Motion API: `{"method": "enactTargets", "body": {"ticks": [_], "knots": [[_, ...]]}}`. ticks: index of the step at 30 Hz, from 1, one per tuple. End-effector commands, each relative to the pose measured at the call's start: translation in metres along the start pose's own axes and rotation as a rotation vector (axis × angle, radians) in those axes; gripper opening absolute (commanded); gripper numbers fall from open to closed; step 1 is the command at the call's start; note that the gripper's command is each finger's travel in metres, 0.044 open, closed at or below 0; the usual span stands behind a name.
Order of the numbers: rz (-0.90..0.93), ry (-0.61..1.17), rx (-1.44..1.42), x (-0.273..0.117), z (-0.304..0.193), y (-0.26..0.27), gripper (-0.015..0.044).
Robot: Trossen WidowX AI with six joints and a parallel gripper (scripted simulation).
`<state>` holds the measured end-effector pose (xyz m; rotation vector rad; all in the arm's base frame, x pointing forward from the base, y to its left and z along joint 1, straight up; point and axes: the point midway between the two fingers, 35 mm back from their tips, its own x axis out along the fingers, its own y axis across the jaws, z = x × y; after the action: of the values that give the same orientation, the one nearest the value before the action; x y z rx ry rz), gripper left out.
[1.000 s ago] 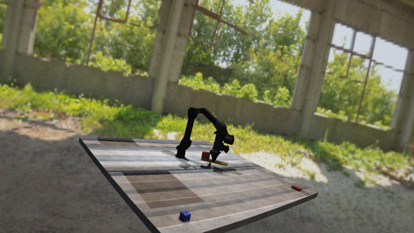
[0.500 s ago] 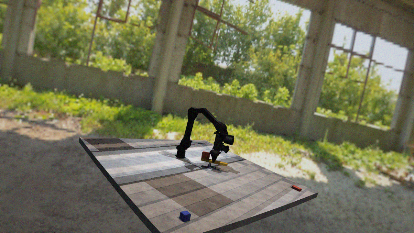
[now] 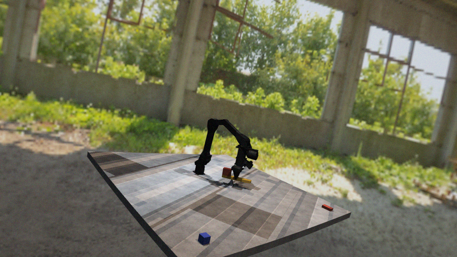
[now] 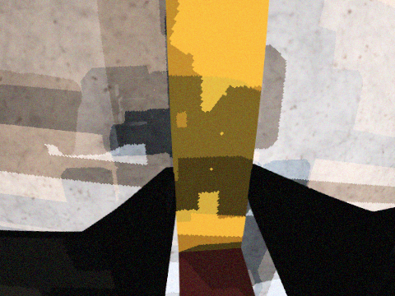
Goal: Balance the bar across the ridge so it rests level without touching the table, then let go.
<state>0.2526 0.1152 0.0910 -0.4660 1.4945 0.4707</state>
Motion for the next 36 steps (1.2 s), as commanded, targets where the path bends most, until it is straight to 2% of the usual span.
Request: {"method": "enactTargets", "body": {"ticks": [1,36], "knots": [[0.000,0.001,0.002,0.0007,0.0000,0.0001,0.0000],[0.000,0.001,0.002,0.0037,-0.0004,0.0001,0.0000]]}}
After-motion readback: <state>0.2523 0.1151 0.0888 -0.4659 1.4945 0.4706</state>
